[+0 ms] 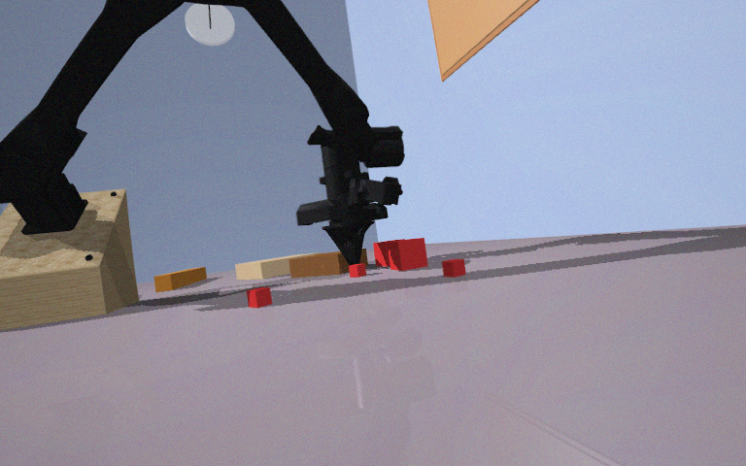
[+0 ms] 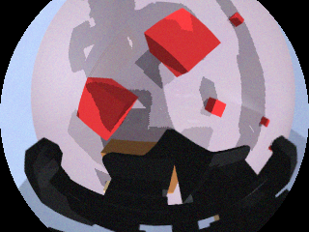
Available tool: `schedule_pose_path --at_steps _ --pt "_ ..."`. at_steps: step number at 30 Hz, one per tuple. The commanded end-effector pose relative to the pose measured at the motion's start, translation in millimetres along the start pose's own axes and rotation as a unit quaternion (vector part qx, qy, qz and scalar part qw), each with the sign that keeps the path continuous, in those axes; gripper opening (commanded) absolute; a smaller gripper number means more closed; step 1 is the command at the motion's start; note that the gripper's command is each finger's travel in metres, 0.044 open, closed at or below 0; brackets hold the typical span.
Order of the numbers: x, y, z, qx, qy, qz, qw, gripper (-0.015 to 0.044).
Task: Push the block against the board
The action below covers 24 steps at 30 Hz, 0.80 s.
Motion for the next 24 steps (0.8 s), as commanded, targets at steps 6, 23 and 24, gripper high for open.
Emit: schedule_pose_path --at_steps 6,23,24 --pt "4 14 -1 0.000 0.002 -0.002 1.000 0.0000" --pt "14 38 -1 0.001 0.002 -0.002 1.000 0.0000" --pt "14 39 -1 0.001 0.002 -0.002 1.000 0.0000"
Point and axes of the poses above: the point midway between the two fingers, 35 mm back from their tips, its own z axis back along the fingers, its own x axis across the jaws, y = z × x, the point moved 9 cm from there along z, back along the fingers, and after that the axes turned 15 degrees about z, right-handed, at the moved point
